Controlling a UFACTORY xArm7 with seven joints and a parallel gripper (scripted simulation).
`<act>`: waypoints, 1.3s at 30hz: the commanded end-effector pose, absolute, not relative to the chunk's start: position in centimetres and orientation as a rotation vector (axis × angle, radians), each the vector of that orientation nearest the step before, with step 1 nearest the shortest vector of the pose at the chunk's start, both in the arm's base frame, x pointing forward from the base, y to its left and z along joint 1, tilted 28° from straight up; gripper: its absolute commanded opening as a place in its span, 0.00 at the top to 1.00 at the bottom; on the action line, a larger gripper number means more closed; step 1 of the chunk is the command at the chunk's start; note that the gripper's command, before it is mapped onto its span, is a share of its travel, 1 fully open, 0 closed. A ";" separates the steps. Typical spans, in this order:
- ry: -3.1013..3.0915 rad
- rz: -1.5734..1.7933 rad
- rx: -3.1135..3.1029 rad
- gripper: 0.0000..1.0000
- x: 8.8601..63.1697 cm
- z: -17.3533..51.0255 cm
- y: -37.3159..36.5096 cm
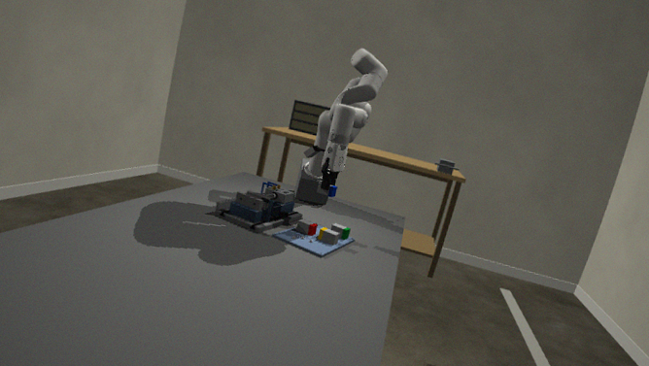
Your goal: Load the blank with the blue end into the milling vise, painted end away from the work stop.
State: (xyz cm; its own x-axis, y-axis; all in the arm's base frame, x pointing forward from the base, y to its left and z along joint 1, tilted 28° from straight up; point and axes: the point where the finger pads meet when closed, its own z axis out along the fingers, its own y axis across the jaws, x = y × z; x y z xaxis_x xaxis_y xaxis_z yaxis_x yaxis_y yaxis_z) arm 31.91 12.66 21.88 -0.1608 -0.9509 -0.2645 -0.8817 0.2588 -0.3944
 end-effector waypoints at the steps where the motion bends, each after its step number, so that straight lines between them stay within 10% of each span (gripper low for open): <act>1: 2.079 -0.205 -1.658 1.00 32.0 22.0 12.7; 39: 2.079 -0.205 -1.658 1.00 32.2 21.6 12.8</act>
State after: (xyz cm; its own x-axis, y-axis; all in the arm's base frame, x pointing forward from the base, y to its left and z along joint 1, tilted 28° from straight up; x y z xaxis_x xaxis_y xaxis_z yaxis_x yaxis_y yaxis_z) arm 32.17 12.75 21.47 -0.1606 -0.9509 -0.2646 -0.8815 0.2588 -0.3950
